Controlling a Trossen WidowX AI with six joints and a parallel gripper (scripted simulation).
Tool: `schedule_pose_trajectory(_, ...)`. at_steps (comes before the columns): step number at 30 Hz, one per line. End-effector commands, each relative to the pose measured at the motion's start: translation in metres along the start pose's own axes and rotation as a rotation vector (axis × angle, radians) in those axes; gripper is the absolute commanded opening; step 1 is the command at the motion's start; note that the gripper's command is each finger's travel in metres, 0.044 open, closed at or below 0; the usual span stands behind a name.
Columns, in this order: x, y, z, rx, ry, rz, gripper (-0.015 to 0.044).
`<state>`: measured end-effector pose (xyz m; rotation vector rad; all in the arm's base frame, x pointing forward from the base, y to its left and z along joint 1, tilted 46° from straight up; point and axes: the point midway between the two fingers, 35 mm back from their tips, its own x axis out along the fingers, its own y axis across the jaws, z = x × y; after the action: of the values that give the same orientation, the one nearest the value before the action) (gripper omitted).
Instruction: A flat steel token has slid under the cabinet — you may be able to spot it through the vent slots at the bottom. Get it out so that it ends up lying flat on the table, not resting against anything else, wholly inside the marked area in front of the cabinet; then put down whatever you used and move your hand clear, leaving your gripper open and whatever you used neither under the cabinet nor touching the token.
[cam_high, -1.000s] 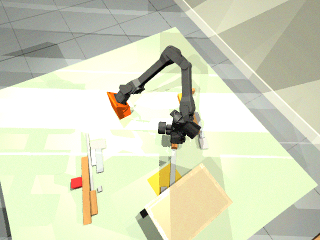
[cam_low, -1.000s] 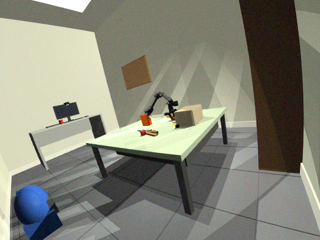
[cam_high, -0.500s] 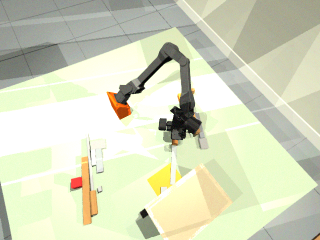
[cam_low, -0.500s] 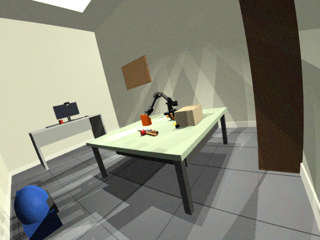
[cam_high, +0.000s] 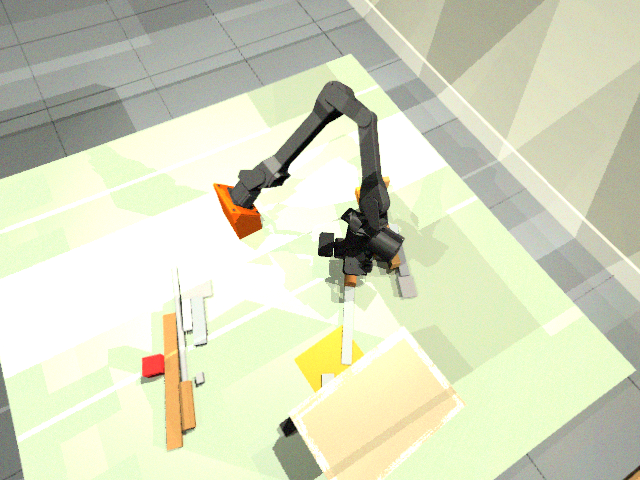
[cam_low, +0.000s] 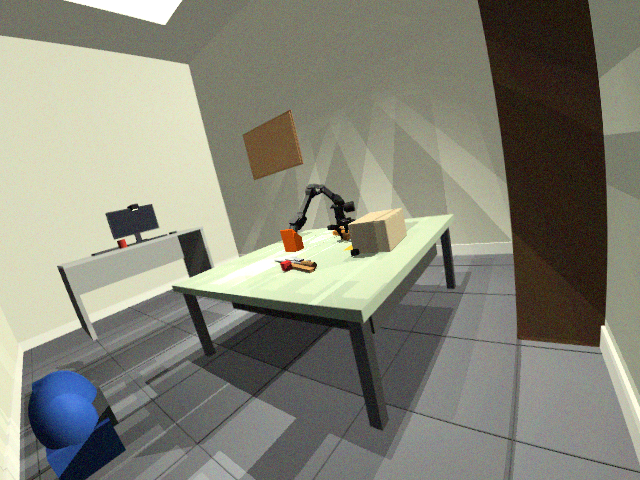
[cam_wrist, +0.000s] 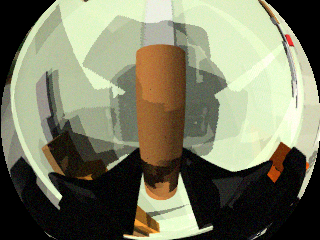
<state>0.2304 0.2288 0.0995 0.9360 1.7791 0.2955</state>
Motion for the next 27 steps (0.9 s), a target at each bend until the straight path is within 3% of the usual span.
schedule_pose_trajectory(1,0.0,0.0,-0.004,0.002,0.001,-0.001,0.0)
schedule_pose_trajectory(27,-0.003,0.001,-0.031,0.002,0.002,-0.002,0.0)
